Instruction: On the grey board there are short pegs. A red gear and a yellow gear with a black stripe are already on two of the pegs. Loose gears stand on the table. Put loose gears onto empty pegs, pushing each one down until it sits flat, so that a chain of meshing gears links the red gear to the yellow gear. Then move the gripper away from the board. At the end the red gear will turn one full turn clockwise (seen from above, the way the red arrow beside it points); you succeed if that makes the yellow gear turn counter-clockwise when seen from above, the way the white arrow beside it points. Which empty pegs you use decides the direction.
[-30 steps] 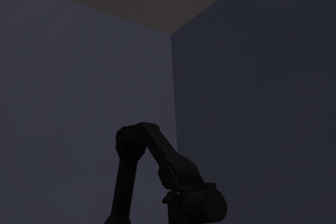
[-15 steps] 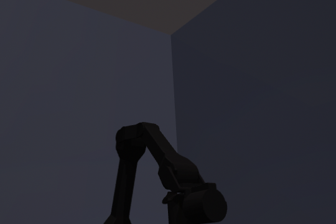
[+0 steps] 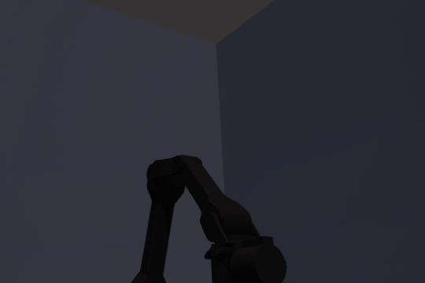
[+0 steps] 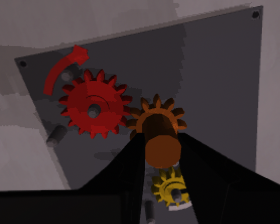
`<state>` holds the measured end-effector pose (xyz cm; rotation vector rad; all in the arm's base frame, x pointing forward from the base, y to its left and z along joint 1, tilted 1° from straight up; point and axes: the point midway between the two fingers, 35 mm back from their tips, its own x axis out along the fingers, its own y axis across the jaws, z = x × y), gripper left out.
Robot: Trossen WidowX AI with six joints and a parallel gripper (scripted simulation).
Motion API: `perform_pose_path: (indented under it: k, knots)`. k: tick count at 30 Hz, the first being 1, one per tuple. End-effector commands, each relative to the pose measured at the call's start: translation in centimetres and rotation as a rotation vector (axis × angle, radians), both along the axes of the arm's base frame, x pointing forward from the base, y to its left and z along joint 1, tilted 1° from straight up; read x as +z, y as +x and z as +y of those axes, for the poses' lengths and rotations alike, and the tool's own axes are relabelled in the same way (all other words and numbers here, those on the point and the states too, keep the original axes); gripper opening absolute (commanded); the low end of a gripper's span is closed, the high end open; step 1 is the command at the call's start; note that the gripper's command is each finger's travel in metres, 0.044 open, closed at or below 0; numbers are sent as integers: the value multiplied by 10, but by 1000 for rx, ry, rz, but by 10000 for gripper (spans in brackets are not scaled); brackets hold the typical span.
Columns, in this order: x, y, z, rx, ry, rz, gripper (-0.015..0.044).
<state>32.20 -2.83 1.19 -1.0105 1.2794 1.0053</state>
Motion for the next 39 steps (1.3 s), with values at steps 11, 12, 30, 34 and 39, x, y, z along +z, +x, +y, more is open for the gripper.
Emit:
perform_pose_path:
  k: [11,12,30,34,39]
  knots:
    - [2,-1,1,-234,6,7,0]
    - [2,-1,0,-261,7,8,0]
    - [-6,0,1,-291,8,9,0]
    - [-9,-1,1,-178,4,6,0]
    - [-7,-1,0,-43,0,3,0]
